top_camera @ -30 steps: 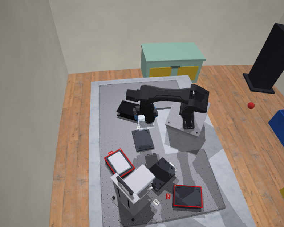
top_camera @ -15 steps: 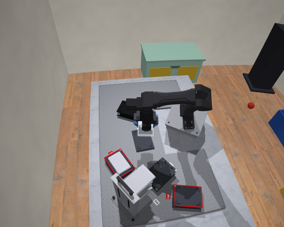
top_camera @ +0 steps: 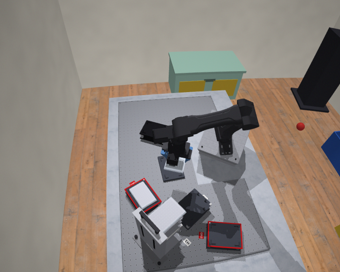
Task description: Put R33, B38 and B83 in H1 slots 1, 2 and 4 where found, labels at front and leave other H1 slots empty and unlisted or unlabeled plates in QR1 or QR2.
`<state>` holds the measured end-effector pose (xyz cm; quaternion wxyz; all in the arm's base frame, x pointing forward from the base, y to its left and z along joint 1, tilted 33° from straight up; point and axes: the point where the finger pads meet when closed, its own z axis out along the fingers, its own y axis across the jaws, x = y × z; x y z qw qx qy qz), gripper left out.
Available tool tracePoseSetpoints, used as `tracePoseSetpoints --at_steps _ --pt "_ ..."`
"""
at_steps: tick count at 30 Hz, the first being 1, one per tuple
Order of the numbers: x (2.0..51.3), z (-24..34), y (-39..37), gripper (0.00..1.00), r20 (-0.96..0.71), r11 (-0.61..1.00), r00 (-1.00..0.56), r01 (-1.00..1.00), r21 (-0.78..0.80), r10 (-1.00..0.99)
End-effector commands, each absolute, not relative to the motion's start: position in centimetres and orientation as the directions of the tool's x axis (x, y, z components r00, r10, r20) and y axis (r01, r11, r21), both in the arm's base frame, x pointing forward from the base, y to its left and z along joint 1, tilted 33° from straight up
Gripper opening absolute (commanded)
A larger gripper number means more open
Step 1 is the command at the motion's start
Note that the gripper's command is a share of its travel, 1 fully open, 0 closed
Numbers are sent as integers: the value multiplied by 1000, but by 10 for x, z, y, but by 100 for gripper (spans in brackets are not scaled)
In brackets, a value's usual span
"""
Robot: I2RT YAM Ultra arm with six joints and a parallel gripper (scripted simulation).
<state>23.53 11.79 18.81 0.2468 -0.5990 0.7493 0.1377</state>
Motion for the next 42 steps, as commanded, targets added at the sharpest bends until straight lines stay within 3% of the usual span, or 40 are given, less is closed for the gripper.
tracePoseSetpoints --at_steps 1,31,42 --pt "239 211 125 86 -561 304 -185 -944 -126 -807" --pt "196 244 196 86 -586 532 -466 -844 70 -663" --pt "172 255 223 86 -559 658 -638 -725 204 -529"
